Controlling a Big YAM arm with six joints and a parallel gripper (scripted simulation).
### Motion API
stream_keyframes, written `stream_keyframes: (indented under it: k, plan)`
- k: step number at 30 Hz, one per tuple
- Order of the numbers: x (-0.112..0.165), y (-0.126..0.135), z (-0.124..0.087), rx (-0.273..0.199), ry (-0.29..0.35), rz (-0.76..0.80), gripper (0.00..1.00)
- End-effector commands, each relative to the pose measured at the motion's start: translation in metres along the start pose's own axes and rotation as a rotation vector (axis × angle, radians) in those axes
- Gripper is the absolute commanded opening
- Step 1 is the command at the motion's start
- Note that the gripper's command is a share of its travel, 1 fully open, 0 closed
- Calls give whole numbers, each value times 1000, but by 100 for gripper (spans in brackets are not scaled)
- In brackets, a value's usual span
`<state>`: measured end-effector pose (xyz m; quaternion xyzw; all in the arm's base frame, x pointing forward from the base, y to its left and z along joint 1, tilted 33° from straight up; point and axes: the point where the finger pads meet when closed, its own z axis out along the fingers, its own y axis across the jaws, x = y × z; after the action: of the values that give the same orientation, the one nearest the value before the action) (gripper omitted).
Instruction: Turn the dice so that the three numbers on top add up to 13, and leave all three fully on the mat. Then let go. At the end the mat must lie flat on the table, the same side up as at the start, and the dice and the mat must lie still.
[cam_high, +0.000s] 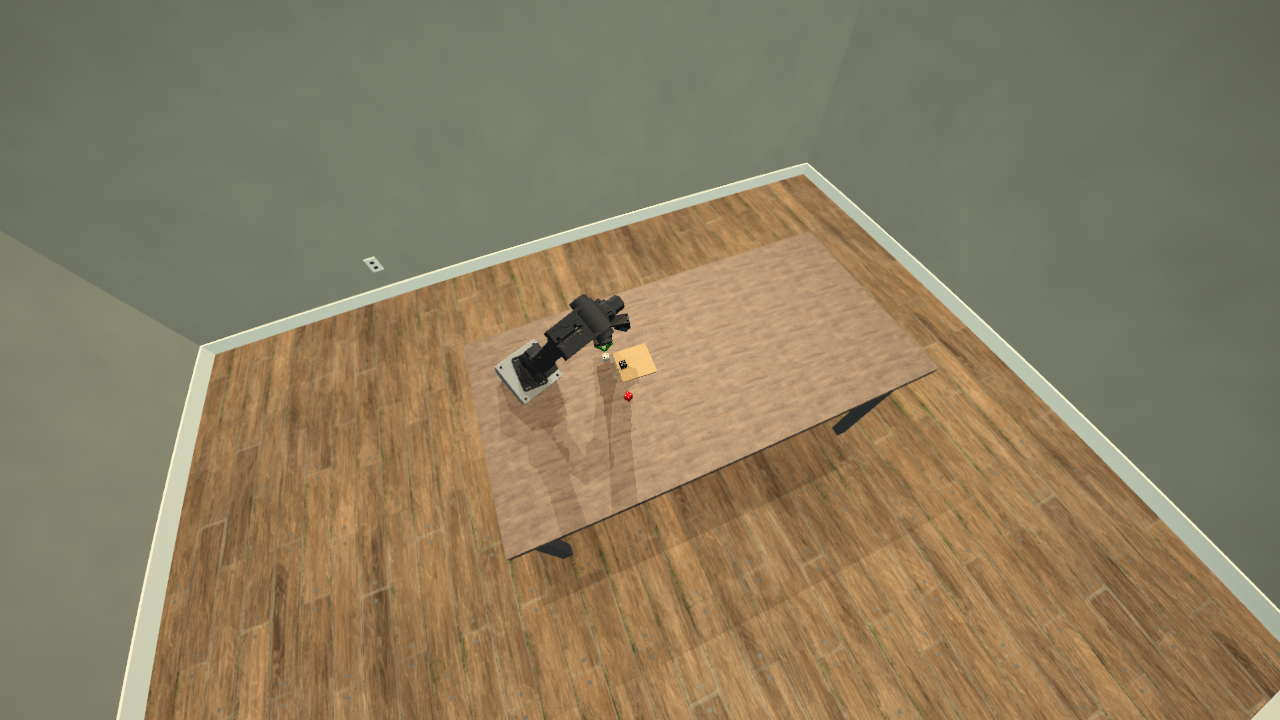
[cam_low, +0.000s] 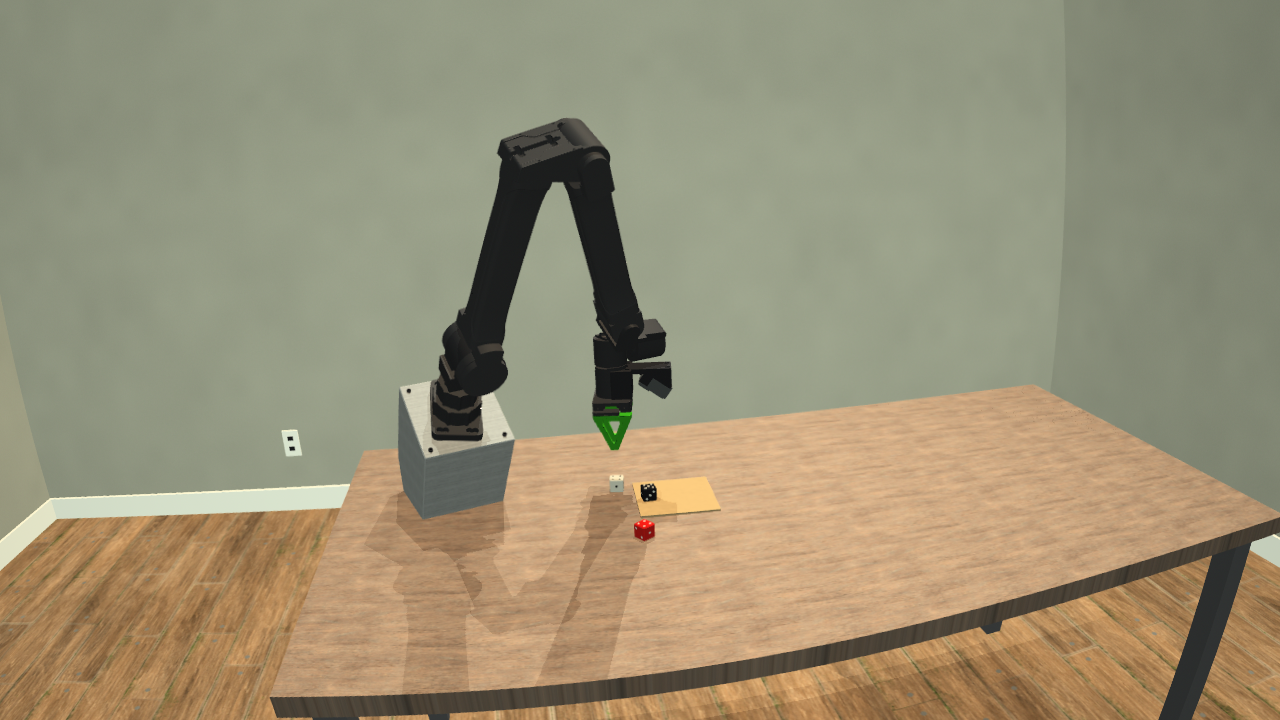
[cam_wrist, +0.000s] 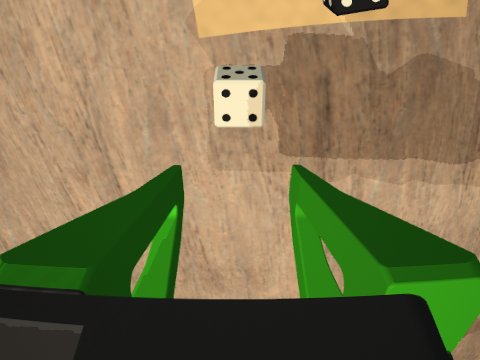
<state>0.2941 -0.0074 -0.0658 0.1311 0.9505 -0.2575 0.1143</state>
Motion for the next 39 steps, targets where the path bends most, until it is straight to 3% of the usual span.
stream_keyframes:
  k: [1, 16, 39]
  plan:
    - [-6, 2, 3, 1, -8, -2, 39]
    - [1, -2, 12, 7, 4, -5, 39]
    - [2, -3, 44, 7, 5, -6, 39]
